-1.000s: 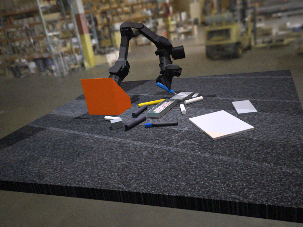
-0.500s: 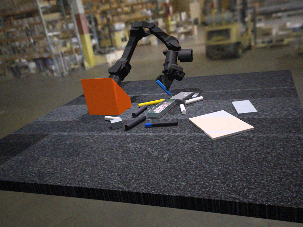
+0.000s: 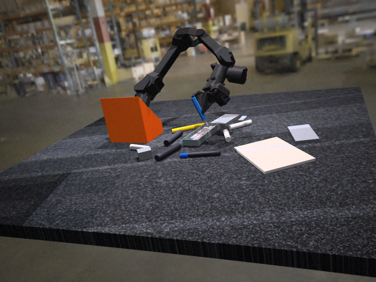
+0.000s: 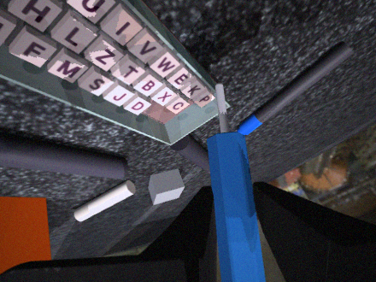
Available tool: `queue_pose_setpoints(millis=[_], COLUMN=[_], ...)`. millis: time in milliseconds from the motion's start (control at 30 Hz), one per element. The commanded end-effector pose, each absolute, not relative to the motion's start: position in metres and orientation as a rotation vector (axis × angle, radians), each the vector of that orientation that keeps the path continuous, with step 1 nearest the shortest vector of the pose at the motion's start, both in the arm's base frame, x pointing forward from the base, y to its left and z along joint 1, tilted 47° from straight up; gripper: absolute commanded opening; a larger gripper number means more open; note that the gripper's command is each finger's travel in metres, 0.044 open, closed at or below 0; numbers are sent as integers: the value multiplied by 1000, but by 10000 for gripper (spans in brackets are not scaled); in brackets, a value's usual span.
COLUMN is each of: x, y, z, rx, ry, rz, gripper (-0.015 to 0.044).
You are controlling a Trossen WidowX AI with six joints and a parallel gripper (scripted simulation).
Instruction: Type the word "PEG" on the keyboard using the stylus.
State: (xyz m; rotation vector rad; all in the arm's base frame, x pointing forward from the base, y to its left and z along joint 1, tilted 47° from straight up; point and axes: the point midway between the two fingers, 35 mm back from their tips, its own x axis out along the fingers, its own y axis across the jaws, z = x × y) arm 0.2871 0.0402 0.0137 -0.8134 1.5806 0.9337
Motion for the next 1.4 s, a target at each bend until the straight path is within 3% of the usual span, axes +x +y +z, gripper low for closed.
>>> queue_pose_setpoints(millis=[0, 500, 1000, 1100, 1367], x=[291, 293, 289, 290, 291], y=[30, -6, 19, 20, 22], z=[7, -21, -44, -46, -48], rx=[-853, -942, -941, -941, -941], ry=[1630, 1805, 1806, 1805, 1805], rz=[979, 1199, 1200, 1200, 1200], gripper=[0, 0, 0, 79, 81])
